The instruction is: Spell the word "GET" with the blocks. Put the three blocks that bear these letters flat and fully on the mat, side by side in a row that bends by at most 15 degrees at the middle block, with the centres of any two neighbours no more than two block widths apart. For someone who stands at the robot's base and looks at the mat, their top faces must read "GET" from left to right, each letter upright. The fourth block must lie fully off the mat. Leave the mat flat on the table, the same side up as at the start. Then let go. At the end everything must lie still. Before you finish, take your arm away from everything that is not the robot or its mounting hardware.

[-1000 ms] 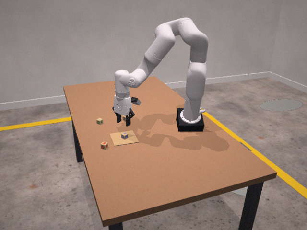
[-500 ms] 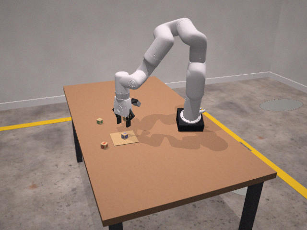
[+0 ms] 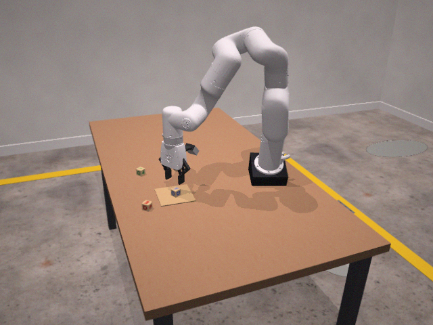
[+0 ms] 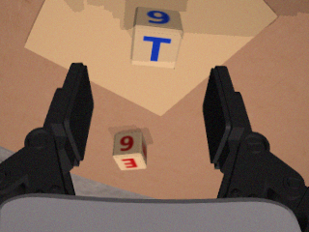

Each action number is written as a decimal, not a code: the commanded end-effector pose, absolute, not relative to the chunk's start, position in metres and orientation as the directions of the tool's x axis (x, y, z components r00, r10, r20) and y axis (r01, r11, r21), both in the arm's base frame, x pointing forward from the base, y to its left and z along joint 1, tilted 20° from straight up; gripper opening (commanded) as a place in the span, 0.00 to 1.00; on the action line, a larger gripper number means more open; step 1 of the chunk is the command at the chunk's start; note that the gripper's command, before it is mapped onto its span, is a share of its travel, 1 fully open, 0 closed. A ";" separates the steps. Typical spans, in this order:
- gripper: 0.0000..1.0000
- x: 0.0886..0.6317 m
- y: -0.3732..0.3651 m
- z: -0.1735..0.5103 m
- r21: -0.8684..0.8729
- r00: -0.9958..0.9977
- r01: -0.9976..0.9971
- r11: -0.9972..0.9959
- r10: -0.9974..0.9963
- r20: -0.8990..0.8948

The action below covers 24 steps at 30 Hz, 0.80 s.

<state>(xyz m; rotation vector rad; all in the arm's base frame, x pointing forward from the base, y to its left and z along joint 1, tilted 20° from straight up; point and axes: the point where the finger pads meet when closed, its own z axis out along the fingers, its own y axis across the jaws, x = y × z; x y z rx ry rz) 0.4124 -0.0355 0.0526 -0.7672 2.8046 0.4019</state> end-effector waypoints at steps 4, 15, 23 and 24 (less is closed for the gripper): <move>0.69 0.416 -0.032 0.041 0.202 -0.843 -0.522 0.829 -0.465 -0.269; 0.69 0.417 -0.029 0.033 0.202 -0.843 -0.522 0.829 -0.465 -0.269; 0.69 0.417 -0.028 0.031 0.202 -0.843 -0.522 0.829 -0.465 -0.269; 0.69 0.417 -0.028 0.030 0.202 -0.843 -0.522 0.829 -0.465 -0.269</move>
